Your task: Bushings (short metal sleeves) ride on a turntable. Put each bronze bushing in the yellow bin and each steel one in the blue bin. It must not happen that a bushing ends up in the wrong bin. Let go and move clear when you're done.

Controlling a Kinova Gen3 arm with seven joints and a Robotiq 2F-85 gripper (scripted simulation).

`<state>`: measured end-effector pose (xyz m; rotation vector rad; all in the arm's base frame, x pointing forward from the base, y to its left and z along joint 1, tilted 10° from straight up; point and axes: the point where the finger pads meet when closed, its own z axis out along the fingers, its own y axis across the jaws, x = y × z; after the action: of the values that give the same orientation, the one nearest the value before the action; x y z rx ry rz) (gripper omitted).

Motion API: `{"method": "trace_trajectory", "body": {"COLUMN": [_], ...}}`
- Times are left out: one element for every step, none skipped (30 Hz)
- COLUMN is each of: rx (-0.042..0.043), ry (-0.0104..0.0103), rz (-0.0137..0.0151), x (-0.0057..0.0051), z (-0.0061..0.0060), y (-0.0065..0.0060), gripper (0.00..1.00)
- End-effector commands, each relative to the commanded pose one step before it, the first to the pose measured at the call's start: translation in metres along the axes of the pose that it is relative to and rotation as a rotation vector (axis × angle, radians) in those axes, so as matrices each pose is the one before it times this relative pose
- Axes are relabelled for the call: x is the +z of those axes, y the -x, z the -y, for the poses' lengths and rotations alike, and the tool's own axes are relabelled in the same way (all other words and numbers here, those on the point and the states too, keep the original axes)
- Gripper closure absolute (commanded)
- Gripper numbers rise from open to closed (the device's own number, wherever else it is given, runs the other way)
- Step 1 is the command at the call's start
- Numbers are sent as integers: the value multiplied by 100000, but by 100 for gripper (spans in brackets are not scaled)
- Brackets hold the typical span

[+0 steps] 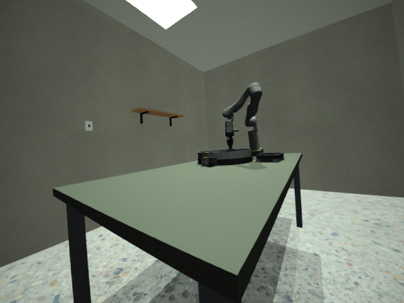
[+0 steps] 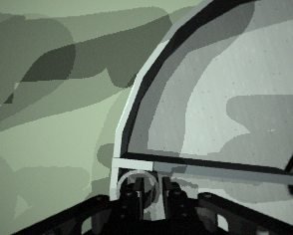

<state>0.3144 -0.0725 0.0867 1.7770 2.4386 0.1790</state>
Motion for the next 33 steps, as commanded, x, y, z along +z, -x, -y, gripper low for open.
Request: {"method": "trace_trajectory", "body": {"rx": [165,3,3,3,0,0,0,3,3,3,0,0,3,3,0,0,0,0,0,0,0,0,-45,0,0,0,0,0,0,0,0,0,-184], "ry": [-84,-1,-1,-1,0,0,0,-1,-1,-1,0,0,-1,-1,0,0,0,0,0,0,0,0,28,0,0,0,0,0,0,0,0,0,556], "rz": [47,1,1,1,0,0,0,1,1,1,0,0,1,1,0,0,0,0,0,0,0,0,-14,0,0,0,0,0,0,0,0,0,28], "x": [236,135,135,135,0,0,0,135,135,135,0,0,135,135,0,0,0,0,0,0,0,0,-5,0,0,0,0,0,0,0,0,0,-34], "z": [52,1,1,1,0,0,0,1,1,1,0,0,1,1,0,0,0,0,0,0,0,0,-14,0,0,0,0,0,0,0,0,0,-250], "y": [48,1,1,1,0,0,0,1,1,1,0,0,1,1,0,0,0,0,0,0,0,0,-14,0,0,0,0,0,0,0,0,0,30], "gripper": [82,82,82,82,82,82,82,82,82,82,82,82,82,82,82,82,82,82,82,82,82,82,100,100,100,100,100,100,100,100,100,100,100]}}
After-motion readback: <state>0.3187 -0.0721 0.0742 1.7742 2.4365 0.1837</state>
